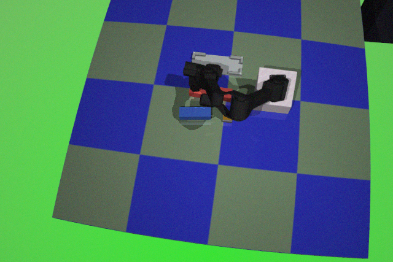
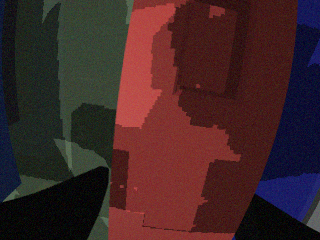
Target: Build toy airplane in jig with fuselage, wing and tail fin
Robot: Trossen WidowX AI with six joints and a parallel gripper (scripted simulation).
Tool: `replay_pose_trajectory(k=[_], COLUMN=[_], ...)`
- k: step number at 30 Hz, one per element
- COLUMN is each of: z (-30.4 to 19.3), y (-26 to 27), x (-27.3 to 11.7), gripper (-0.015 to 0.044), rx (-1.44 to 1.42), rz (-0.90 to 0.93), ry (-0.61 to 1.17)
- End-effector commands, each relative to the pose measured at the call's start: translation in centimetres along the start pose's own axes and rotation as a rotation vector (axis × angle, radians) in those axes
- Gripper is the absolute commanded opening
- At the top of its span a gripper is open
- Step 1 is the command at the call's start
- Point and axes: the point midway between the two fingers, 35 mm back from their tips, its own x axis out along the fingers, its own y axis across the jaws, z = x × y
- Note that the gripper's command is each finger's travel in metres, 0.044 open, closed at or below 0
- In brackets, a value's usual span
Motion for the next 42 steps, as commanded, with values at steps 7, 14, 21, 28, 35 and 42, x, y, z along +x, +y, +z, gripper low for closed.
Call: replay_pose_trajectory(k=[7, 14, 21, 28, 35, 42], z=[-0.2, 0.1, 0.5, 0.7, 0.7, 0.6], y=[0.0, -0.1, -0.3, -0.5, -0.5, -0.5], x=[0.1, -0.8, -2.8, -4.9, -7.0, -9.2], gripper=[0.0164, 0.0000, 0.0000, 0.0000, 0.0000, 0.0000], rx=[0.005, 0.006, 0.006, 0.006, 0.007, 0.007], rz=[0.006, 0.001, -0.005, -0.010, -0.011, -0.009], ry=[0.003, 0.002, 0.001, 0.000, 0.001, 0.002])
